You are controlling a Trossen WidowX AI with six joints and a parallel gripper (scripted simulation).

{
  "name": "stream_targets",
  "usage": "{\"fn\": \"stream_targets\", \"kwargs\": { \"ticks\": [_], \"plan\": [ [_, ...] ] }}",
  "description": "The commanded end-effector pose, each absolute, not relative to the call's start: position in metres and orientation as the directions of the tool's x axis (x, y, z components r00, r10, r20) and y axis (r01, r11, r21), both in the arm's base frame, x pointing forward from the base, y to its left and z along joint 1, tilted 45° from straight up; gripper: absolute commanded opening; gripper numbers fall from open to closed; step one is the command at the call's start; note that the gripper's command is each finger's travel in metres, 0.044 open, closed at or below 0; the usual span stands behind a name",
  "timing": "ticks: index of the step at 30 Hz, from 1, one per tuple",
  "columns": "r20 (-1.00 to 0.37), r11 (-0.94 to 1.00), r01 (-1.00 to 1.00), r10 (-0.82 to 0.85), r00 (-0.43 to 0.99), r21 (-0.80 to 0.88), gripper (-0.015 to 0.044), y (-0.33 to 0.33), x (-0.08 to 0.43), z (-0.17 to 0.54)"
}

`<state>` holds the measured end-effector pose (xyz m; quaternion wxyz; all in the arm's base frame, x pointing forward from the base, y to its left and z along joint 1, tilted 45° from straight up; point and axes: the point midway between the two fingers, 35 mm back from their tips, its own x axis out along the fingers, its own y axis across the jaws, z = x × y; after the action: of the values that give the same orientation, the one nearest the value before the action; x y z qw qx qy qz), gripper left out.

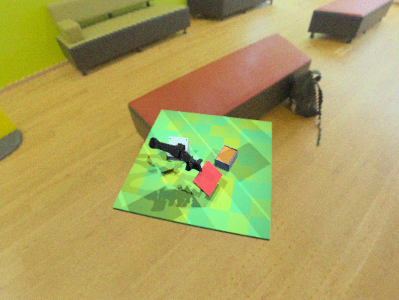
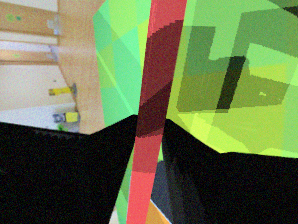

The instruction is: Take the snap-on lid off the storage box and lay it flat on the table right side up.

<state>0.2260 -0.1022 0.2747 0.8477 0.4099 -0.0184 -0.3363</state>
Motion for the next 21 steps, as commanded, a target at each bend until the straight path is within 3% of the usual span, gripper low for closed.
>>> {"fn": "stream_targets", "kwargs": {
  "ticks": [1, 21],
  "plan": [
    [-0.243, 0.444, 0.549, -0.576, 0.780, 0.708, 0.0000, -0.103, 0.227, 0.272],
    [-0.242, 0.445, 0.548, -0.576, 0.781, 0.708, 0.0000, -0.114, 0.229, 0.261]
  ]
}}
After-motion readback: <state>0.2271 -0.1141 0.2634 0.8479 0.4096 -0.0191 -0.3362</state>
